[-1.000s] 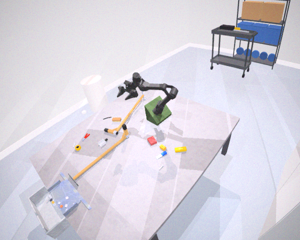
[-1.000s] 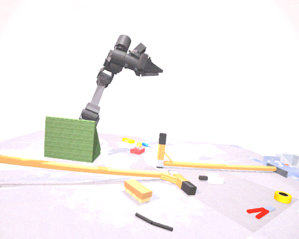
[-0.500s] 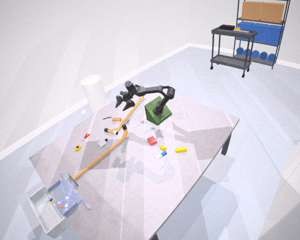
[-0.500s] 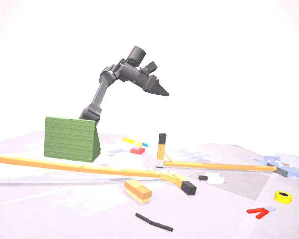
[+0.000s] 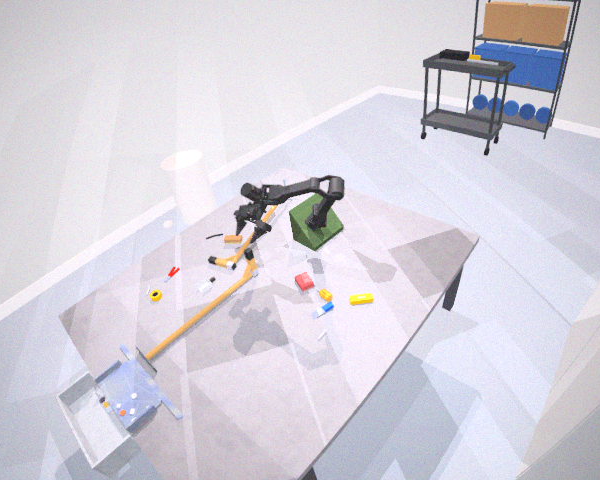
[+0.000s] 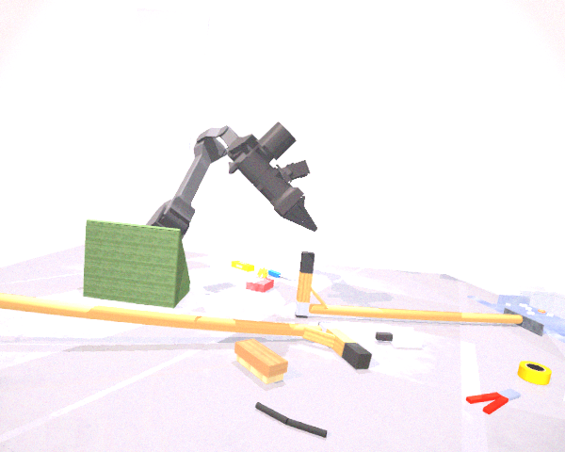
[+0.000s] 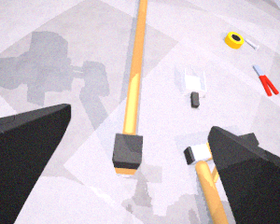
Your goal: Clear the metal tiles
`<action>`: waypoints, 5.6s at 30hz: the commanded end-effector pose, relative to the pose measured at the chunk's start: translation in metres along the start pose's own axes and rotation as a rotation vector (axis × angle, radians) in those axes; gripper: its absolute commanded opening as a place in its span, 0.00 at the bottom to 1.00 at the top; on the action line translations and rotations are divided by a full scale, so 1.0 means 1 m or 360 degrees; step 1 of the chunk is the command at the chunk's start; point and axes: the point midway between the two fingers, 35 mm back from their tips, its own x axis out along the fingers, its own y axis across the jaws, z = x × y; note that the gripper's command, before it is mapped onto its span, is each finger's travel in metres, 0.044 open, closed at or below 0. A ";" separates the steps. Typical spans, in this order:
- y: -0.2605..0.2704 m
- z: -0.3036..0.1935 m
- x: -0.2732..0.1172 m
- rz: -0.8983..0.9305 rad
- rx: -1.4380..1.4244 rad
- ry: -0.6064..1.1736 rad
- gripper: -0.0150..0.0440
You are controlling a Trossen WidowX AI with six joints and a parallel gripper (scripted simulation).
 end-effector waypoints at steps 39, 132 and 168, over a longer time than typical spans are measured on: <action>0.005 -0.027 -0.011 -0.0011 -0.0073 0.0346 1.00; 0.006 -0.065 0.083 0.0007 -0.0082 0.0339 0.25; 0.052 -0.065 0.082 -0.0004 -0.0080 0.0351 0.25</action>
